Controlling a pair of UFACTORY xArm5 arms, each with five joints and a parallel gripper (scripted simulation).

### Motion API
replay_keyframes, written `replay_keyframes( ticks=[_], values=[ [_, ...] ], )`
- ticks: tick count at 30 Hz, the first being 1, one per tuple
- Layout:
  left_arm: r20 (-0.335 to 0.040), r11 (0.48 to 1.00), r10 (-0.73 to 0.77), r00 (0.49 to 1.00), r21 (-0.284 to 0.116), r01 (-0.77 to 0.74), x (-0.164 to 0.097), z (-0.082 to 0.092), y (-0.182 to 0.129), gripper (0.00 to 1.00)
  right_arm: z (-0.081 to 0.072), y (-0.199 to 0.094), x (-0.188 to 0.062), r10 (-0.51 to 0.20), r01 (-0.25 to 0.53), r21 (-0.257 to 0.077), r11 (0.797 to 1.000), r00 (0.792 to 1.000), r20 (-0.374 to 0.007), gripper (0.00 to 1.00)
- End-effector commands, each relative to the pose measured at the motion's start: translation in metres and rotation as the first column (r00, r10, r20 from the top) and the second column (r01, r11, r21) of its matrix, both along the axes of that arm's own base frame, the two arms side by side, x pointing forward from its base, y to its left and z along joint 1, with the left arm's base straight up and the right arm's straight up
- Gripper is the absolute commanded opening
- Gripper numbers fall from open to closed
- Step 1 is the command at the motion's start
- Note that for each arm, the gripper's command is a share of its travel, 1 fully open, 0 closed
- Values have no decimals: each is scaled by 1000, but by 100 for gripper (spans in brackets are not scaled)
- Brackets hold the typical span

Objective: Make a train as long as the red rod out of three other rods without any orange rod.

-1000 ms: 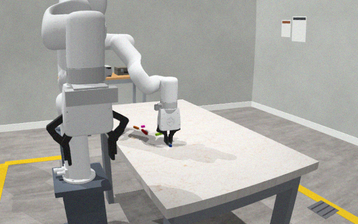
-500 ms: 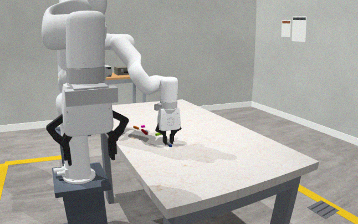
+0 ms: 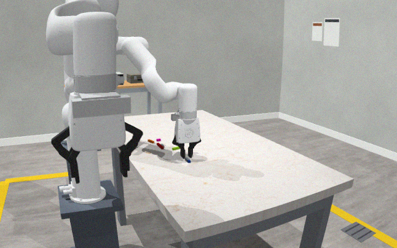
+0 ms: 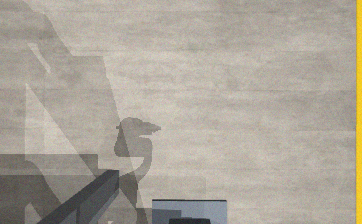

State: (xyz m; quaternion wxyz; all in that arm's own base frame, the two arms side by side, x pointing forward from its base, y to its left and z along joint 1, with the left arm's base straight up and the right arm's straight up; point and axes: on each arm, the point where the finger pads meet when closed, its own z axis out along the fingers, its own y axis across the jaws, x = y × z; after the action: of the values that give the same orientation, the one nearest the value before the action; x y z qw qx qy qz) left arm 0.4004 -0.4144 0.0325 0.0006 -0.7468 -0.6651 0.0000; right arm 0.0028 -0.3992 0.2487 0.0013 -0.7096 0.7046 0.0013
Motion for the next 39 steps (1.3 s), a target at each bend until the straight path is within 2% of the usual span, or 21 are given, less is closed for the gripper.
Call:
replay_keyframes(
  ticks=[1,4,6,11,15,24,25,39],
  values=[
    [4,1000,0,1000,-4,0,1,20,-1,26,1,-1,0,0,0,-4,1000,1000,0,100],
    [4,1000,0,1000,-4,0,1,37,-1,26,1,-1,0,0,0,-4,1000,1000,0,100],
    [4,1000,0,1000,-4,0,1,37,-1,26,1,-1,0,0,0,-4,1000,1000,0,100],
    [4,1000,0,1000,-4,0,1,63,-1,26,1,-1,0,0,0,-4,1000,1000,0,100],
    [4,1000,0,1000,-4,0,1,78,-1,26,1,-1,0,0,0,-4,1000,1000,0,100],
    [4,1000,0,1000,-4,0,1,86,-1,26,1,-1,0,0,0,-4,1000,1000,0,100],
    [4,1000,0,1000,-4,0,1,86,-1,100,1,-1,0,0,0,-4,1000,1000,0,100],
    [4,1000,0,1000,-4,0,1,86,-1,100,1,-1,0,0,0,-4,1000,1000,0,100]
  ],
)
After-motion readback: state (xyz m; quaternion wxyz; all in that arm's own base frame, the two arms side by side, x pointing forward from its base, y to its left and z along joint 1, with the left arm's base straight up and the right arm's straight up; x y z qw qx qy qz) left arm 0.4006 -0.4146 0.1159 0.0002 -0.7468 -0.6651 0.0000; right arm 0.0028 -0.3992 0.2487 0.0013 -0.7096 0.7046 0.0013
